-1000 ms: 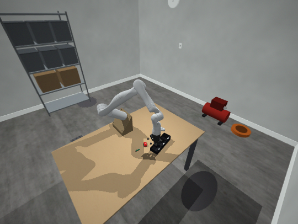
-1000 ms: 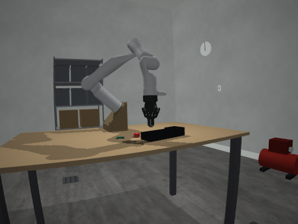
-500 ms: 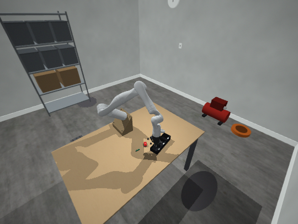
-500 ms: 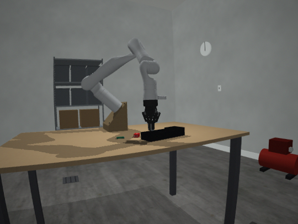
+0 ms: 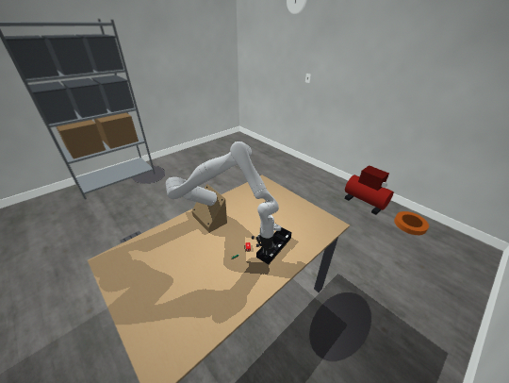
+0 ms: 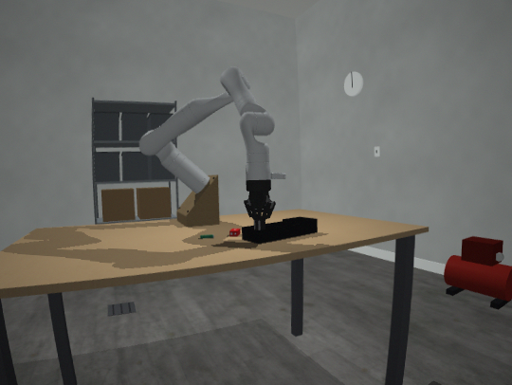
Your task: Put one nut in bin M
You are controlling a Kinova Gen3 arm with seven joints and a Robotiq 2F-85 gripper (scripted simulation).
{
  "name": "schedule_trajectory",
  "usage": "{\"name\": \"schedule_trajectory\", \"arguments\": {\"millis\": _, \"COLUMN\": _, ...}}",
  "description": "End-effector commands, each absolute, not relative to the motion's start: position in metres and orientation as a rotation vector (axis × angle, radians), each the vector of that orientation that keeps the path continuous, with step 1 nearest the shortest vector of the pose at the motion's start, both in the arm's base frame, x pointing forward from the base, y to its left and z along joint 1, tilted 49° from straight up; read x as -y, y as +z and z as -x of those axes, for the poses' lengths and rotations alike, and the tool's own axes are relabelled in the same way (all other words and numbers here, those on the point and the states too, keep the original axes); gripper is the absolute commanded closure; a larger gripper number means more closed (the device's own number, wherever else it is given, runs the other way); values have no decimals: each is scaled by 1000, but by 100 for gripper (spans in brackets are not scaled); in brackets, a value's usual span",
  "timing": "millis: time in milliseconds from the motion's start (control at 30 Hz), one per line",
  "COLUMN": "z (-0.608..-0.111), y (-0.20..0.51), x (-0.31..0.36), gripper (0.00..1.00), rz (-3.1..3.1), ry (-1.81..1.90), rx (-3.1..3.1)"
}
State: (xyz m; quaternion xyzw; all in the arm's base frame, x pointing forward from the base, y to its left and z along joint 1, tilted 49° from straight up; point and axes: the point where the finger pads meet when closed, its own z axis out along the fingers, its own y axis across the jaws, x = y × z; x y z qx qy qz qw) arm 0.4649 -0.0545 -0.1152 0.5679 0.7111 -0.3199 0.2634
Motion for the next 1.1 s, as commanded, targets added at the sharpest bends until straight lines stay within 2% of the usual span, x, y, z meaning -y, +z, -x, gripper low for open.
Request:
{"name": "schedule_trajectory", "arguments": {"millis": 0, "z": -462, "y": -117, "x": 58, "gripper": 89, "rz": -1541, "ry": -869, "rx": -1925}}
{"name": "schedule_trajectory", "arguments": {"millis": 400, "z": -463, "y": -116, "x": 56, "gripper": 89, "rz": -1540, "ry": -867, "rx": -1922}}
{"name": "schedule_trajectory", "arguments": {"millis": 433, "z": -463, "y": -116, "x": 56, "gripper": 69, "rz": -1540, "ry": -867, "rx": -1922}}
{"name": "schedule_trajectory", "arguments": {"millis": 1067, "z": -461, "y": -113, "x": 54, "gripper": 69, "rz": -1541, "ry": -874, "rx": -1925}}
